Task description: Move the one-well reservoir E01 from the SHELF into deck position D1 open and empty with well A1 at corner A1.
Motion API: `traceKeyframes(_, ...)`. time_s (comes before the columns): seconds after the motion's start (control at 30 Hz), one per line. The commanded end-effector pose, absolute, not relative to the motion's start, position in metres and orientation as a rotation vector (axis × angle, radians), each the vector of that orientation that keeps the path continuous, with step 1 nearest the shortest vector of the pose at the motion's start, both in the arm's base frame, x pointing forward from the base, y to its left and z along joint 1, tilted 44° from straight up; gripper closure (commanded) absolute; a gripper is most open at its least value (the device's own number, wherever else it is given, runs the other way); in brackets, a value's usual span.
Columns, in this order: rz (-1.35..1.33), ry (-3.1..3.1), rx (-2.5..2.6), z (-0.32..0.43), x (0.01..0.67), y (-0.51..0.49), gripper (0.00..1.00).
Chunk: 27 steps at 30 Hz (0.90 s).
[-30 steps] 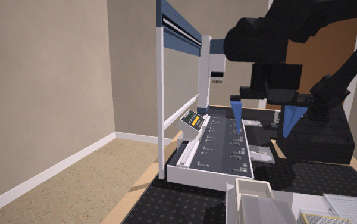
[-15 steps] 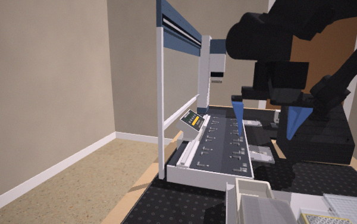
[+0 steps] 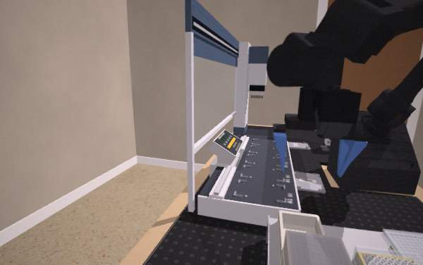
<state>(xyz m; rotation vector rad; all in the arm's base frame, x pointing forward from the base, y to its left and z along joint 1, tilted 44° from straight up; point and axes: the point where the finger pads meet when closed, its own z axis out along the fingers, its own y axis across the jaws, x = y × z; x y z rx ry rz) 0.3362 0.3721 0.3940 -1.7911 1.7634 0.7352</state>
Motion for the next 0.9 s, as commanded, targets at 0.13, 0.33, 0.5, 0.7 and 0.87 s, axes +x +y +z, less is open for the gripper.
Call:
traceKeyframes(0.13,0.741,1.754,-1.779,0.392,0.334,0.386,0.00)
traceKeyframes(0.33,0.743,1.762,-1.782,0.383,0.335,0.391,0.00)
traceKeyframes(0.5,0.741,1.752,-1.778,0.382,0.333,0.395,0.00)
traceKeyframes(0.7,0.743,1.762,-1.782,0.370,0.335,0.404,0.00)
traceKeyframes(0.87,0.739,1.747,-1.776,0.374,0.332,0.405,0.00)
